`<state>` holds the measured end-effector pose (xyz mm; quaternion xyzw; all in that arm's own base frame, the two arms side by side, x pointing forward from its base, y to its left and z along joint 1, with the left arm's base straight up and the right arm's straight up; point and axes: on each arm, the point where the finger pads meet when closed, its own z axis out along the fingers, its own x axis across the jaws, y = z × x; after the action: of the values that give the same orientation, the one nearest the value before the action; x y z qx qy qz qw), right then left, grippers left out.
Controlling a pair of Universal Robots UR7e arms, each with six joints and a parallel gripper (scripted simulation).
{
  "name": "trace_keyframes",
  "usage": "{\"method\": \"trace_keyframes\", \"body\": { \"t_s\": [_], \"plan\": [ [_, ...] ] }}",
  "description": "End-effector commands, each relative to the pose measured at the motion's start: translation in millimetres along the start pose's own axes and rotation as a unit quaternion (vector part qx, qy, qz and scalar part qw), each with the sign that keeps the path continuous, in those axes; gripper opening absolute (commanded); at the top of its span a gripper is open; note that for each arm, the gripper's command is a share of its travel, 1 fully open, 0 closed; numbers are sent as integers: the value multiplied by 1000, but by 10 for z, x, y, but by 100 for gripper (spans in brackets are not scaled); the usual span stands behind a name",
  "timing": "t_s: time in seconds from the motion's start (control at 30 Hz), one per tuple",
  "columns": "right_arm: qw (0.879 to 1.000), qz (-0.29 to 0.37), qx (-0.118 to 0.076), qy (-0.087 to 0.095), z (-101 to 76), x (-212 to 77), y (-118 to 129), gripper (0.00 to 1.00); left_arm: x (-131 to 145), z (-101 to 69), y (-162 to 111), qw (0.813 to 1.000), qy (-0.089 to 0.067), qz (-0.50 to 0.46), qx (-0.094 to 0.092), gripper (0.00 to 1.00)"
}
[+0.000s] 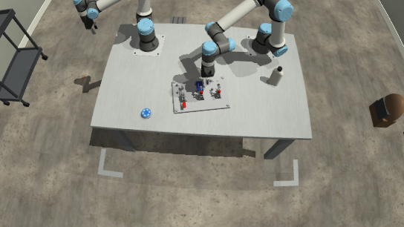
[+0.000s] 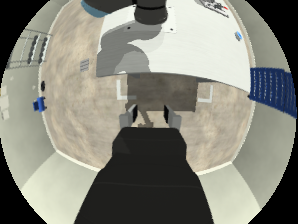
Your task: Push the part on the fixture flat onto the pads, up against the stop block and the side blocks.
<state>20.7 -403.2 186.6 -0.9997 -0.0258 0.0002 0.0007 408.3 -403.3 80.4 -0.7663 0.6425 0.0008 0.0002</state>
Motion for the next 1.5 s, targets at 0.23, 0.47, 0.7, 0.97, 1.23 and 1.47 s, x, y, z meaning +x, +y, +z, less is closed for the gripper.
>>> {"method": "trace_keyframes", "body": {
  "t_s": [0.23,0.47,0.7,0.97,1.23,1.47],
  "plan": [
    [1000,0,-1,0,-4,1,3,100,4,-46,-1,1000,1,0,0,0],
    [1000,0,-1,0,-4,1,3,100,4,-173,-1,1000,1,0,0,0],
    [1000,0,-1,0,-4,1,3,100,3,-494,-1,1000,1,0,0,0],
    [1000,0,-1,0,-4,1,3,100,3,-834,-1,1000,1,0,0,0],
    [1000,0,-1,0,-4,1,3,100,2,-1196,0,1000,1,0,0,0],
    [1000,0,-1,0,-4,1,3,100,2,-1310,0,1000,1,0,0,0]
  ]
}}
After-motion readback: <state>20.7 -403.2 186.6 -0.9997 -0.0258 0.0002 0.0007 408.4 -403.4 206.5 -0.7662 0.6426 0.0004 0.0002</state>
